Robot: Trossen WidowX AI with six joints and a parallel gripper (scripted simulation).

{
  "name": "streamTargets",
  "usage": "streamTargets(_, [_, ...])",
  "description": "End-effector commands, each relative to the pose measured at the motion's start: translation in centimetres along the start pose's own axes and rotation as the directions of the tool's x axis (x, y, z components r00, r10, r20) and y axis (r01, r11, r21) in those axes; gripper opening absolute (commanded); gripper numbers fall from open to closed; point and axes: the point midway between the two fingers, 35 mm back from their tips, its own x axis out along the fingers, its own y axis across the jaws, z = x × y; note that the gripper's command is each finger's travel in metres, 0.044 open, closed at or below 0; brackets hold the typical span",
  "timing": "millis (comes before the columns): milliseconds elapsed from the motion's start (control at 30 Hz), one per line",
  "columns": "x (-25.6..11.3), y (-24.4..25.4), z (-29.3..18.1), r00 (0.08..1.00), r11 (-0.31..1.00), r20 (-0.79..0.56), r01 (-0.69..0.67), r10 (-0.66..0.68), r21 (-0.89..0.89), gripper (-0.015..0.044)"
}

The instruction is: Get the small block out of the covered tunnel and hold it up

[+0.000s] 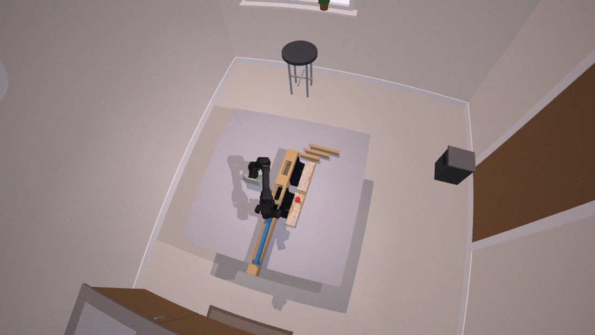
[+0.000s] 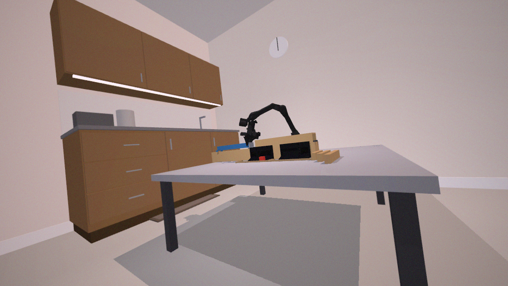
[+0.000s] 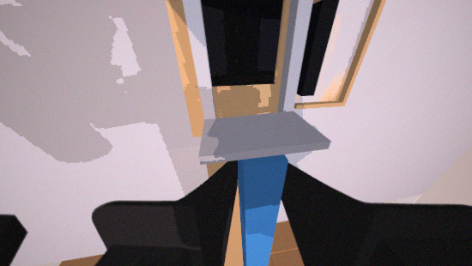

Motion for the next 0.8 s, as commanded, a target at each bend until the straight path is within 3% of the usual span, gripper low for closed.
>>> streamTargets(0, [-0.1,0.0,0.1,1.0,1.0,0.003,-0.003,0.003,0.001,0.021])
streamTargets(300, [-3.5,-0.6,-0.8,1.0,1.0,0.007,0.002,-0.002,0.009,0.044])
streamTargets(567, [-3.5,-0.6,0.5,1.0,1.0,0.008,0.002,-0.003,0.009,0.044])
streamTargets(767, [-3.5,-0.7,-0.1,1.0,1.0,0.002,0.009,-0.009,0.004,0.0282])
